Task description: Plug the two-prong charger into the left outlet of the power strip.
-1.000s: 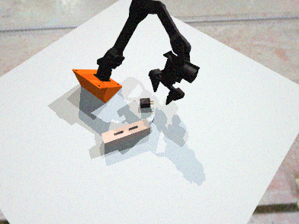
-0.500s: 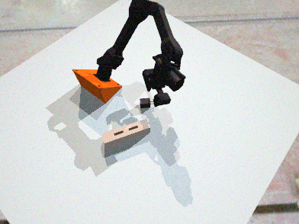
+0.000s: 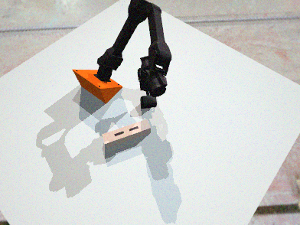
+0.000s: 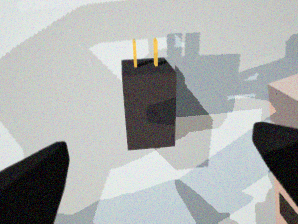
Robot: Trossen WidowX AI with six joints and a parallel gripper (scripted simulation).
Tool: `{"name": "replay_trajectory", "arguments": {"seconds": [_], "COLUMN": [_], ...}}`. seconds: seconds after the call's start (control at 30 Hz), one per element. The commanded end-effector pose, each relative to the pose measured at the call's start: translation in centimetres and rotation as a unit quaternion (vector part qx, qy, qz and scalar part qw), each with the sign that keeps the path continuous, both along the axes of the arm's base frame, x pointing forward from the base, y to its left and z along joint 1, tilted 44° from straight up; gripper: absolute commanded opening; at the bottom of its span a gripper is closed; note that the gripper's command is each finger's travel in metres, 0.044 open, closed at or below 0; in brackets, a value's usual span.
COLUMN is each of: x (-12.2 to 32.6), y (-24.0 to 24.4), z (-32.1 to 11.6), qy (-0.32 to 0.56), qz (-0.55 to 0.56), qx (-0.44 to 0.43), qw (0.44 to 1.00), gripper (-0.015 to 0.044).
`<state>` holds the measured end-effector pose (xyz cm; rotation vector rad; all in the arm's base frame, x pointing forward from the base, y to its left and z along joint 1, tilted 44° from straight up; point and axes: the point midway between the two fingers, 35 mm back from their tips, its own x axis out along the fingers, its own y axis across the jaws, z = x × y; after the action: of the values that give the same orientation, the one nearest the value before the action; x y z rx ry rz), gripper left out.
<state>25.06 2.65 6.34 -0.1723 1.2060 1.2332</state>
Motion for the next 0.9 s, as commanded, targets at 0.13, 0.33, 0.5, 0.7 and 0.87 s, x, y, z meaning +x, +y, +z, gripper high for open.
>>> {"name": "replay_trajectory", "arguments": {"seconds": [0.13,0.33,0.5,0.7,0.87], "x": [-0.4,-0.5,-0.5,-0.6,-0.6], "y": [0.1,0.8,1.1,1.7,2.2], "z": [-0.3,-1.0,-1.3,-2.0,-2.6], "qy": [0.009,0.009,0.008,0.008,0.008], "qz": [-0.01,-0.01,-0.011,-0.011,-0.011], "qx": [0.011,0.011,0.011,0.011,0.011], "qw": [1.0,1.0,1.0,1.0,1.0], "gripper": [0.044,0.044,0.044,0.044,0.044]}}
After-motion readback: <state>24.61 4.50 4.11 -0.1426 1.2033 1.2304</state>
